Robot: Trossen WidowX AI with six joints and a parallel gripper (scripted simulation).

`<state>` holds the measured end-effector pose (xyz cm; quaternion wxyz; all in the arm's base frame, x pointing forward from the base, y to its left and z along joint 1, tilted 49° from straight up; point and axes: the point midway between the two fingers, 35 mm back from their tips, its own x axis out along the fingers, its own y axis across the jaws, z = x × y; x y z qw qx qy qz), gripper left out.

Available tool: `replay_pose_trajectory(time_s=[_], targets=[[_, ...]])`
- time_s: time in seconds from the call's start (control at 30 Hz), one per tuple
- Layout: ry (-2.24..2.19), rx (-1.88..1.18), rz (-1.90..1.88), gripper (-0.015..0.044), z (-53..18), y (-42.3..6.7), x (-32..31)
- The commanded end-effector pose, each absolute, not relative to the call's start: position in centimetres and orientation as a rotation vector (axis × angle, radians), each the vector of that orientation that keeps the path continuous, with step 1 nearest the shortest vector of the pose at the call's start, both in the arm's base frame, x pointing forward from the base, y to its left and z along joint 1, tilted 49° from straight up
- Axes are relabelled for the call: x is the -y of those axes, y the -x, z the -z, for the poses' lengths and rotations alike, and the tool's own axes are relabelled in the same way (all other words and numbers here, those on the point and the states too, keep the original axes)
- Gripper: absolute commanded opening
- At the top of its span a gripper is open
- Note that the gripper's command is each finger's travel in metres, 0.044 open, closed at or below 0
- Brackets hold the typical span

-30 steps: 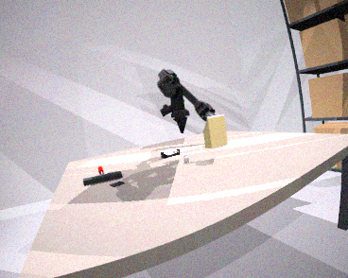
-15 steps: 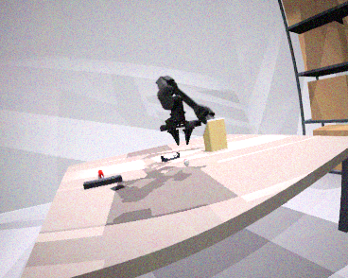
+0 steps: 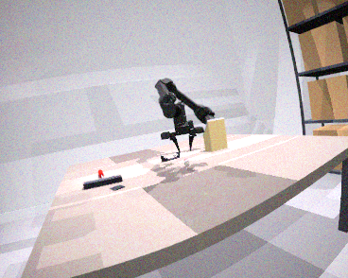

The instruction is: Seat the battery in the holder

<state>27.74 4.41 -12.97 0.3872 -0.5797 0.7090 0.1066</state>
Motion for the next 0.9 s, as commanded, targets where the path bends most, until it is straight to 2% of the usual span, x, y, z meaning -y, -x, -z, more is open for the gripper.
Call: replay_pose_trajectory(time_s=[0.0, 0.87], targets=[[1.490, -1.805, -0.285, 0.0220, 13.1, -27.8, -4.2], [1.492, -1.806, -0.283, 0.0220, 15.9, -27.7, -1.1]])
